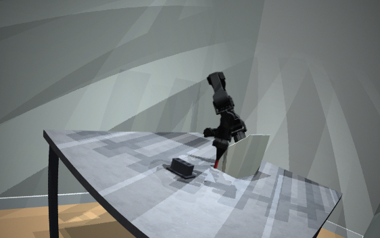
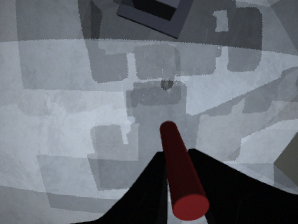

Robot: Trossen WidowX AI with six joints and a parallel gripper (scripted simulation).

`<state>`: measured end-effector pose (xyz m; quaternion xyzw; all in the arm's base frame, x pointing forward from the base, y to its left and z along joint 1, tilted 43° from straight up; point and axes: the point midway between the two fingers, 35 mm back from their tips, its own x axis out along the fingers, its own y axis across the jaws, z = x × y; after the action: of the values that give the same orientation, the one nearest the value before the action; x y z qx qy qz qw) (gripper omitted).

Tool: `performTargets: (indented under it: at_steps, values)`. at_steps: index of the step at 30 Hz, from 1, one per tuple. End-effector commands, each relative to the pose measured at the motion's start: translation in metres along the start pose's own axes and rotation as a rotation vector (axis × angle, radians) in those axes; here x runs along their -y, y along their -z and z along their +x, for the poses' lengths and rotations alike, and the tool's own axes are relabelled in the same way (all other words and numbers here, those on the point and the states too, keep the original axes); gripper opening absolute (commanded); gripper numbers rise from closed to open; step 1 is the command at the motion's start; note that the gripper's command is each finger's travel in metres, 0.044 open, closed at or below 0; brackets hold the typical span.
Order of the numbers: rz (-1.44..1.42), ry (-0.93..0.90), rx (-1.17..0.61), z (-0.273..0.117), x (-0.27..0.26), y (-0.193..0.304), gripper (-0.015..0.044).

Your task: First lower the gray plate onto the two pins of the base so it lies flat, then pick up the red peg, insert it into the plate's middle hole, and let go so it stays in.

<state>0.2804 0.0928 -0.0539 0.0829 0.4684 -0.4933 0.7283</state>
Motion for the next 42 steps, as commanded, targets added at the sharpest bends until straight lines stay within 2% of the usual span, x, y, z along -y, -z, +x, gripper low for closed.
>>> performTargets:
  at_steps: [1,42]
  values:
    - [0.002,-0.007,0.004,-0.002,-0.003,-0.013,0.0000]
    - [0.018,0.009,0.034,-0.002,0.010,-0.132,0.0000]
